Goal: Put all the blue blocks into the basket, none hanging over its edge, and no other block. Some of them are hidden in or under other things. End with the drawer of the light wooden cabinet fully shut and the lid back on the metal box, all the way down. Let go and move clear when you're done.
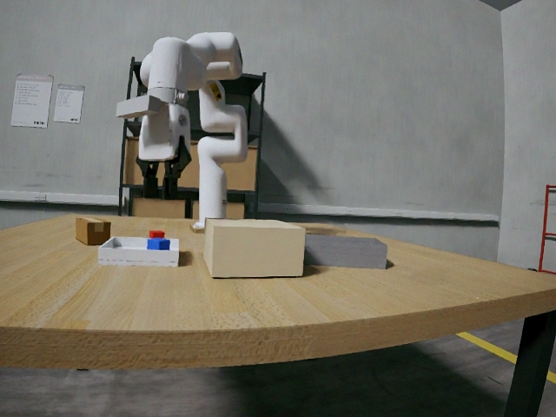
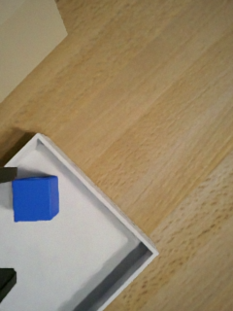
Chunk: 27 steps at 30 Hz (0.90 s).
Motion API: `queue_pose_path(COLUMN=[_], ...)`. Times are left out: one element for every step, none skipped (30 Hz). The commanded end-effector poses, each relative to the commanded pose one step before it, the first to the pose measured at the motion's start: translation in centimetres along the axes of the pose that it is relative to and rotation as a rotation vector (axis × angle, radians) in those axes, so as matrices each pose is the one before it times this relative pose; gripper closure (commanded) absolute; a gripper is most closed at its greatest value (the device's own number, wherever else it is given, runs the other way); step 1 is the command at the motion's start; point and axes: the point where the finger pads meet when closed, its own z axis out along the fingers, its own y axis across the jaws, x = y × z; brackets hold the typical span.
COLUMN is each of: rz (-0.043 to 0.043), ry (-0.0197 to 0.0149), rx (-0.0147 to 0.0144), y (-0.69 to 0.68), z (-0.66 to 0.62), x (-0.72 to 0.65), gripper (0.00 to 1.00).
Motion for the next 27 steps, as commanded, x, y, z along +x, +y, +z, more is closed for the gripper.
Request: queue_pose_path(rz=[0.00009, 0.0, 0.0, 0.0, 0.0, 0.0, 0.0, 0.0, 0.0, 0.0, 0.0, 0.0, 0.0, 0.0, 0.0, 0.0, 0.0, 0.0, 0.0, 0.0, 0.0, 0.0, 0.0, 0.0, 0.0, 0.0, -0.00157], ry=[0.00315, 0.0, 0.0, 0.0, 0.0, 0.0, 0.0, 0.0, 0.0, 0.0, 0.0, 0.0, 0.0, 0.0, 0.0, 0.0, 0.0, 0.0, 0.0, 0.0, 0.0, 0.0, 0.0, 0.0, 0.0, 0.0, -0.00001], rx=[0.00171, 0.0, 0.0, 0.0, 0.0, 0.0, 0.0, 0.0, 0.0, 0.0, 0.0, 0.0, 0.0, 0.0, 0.0, 0.0, 0.0, 0.0, 0.0, 0.0, 0.0, 0.0, 0.0, 0.0, 0.0, 0.0, 0.00002], y=[-0.044, 0.0, 0.0, 0.0, 0.0, 0.0, 0.0, 0.0, 0.0, 0.0, 0.0, 0.0, 0.0, 0.0, 0.0, 0.0, 0.0, 0.0, 0.0, 0.0, 0.0, 0.0, 0.0, 0.0, 0.0, 0.0, -0.04], z=[-2.036, -0.333, -0.316, -0.297, 0.0, 0.0, -0.279, -0.259, -0.238, -0.218, -0.197, -0.176, -0.155, -0.135, -0.114, -0.095, -0.077, -0.06, -0.045, -0.031, -0.02, 0.0, 0.0, -0.01, -0.004, -0.001, -0.005], x=[0.089, 0.0, 0.0, 0.0, 0.0, 0.0, 0.0, 0.0, 0.0, 0.0, 0.0, 0.0, 0.0, 0.0, 0.0, 0.0, 0.0, 0.0, 0.0, 0.0, 0.0, 0.0, 0.0, 0.0, 0.0, 0.0, -0.044], gripper=[0.48, 0.48, 0.48, 0.48, 0.48, 0.48, 0.48, 0.48, 0.48, 0.48, 0.48, 0.48, 0.48, 0.48, 0.48, 0.48, 0.48, 0.48, 0.48, 0.48, 0.48, 0.48, 0.48, 0.48, 0.48, 0.48, 0.48])
